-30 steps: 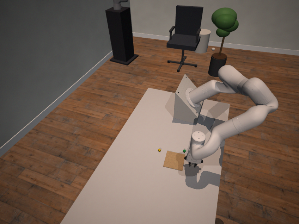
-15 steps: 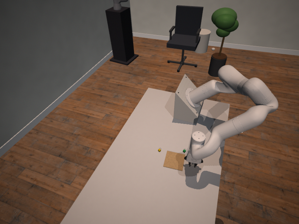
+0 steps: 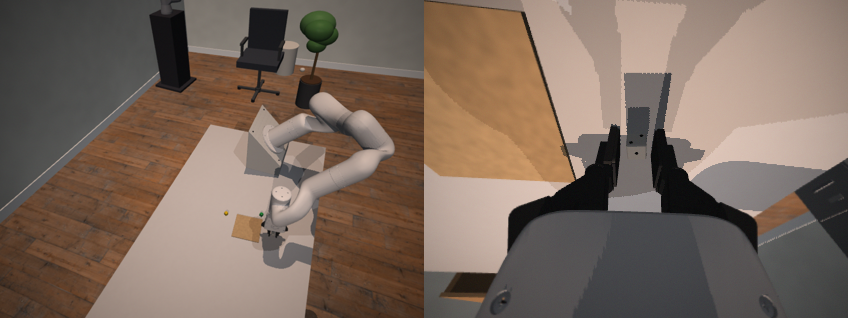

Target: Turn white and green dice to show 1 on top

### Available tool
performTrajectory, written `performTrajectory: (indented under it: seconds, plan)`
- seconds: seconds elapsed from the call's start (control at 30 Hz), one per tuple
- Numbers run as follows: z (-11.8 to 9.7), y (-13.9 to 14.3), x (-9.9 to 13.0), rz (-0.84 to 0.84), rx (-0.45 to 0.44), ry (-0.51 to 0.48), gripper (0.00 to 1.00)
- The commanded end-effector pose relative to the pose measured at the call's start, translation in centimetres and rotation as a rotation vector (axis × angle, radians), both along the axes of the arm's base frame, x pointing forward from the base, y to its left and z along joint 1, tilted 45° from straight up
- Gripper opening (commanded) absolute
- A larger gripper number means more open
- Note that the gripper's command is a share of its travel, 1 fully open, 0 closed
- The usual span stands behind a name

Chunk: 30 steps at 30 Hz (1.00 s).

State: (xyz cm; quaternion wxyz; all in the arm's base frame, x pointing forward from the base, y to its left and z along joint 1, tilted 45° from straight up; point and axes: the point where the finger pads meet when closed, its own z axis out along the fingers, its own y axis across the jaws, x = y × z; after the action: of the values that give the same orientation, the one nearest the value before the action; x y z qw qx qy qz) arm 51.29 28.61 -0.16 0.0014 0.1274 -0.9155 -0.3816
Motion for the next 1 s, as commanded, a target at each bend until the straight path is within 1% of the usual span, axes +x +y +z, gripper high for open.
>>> performTrajectory:
  seconds: [0.0,0.07,0.1,0.97]
  plan:
    - [0.05,-0.03,0.08,-0.001,0.000,-0.001,0.31]
    - [0.05,-0.03,0.08,-0.001,0.000,-0.001,0.31]
    - [0.05,-0.03,0.08,-0.001,0.000,-0.001,0.11]
    - [0.05,-0.03,0.08,-0.001,0.000,-0.001,0.11]
